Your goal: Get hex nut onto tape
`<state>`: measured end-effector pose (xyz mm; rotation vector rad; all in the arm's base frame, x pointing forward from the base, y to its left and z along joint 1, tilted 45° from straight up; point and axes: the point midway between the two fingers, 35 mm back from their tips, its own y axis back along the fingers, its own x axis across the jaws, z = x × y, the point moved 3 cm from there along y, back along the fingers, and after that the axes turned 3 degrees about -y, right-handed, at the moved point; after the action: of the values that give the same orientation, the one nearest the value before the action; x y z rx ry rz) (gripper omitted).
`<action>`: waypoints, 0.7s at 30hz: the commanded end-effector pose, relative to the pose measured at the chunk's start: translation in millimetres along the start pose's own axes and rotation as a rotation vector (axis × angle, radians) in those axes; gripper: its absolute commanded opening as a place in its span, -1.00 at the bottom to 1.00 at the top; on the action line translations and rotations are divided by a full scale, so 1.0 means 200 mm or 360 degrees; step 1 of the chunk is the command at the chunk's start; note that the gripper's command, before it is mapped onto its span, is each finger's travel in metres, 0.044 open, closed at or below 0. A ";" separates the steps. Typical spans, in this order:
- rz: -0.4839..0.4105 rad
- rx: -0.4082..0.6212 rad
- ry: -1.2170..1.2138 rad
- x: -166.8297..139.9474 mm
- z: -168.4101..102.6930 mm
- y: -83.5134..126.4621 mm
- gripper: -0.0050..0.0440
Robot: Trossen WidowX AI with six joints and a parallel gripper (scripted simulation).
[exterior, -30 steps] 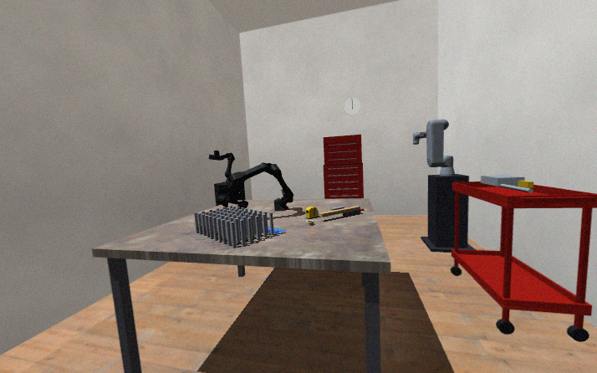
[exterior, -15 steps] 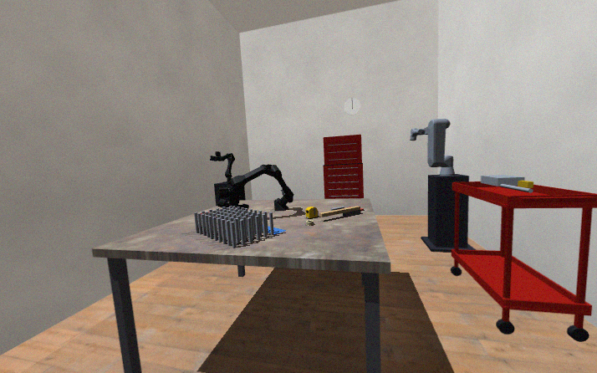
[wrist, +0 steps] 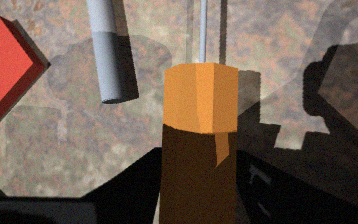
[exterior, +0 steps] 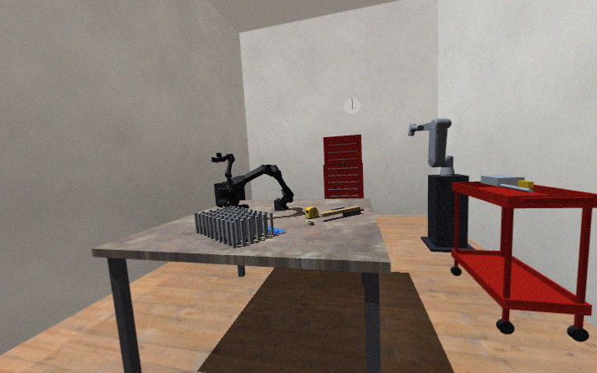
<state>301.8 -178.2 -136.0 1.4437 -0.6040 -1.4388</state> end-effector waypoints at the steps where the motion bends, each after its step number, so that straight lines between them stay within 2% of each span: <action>1: 0.0032 0.0030 -0.0004 0.02 -0.01 0.05 -0.10; 5: 0.0032 0.0030 -0.0004 0.02 -0.01 0.05 -0.21; 11: 0.0038 0.0028 -0.0001 0.06 0.00 0.11 -0.80; 16: 0.0040 0.0028 -0.0001 0.10 0.03 0.22 -0.80; 18: 0.0040 0.0028 -0.0001 0.10 0.03 0.22 -0.80; 21: 0.0035 0.0024 -0.0002 0.13 0.05 0.28 -0.81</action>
<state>305.4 -206.0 -114.1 1.4409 -0.5982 -1.4492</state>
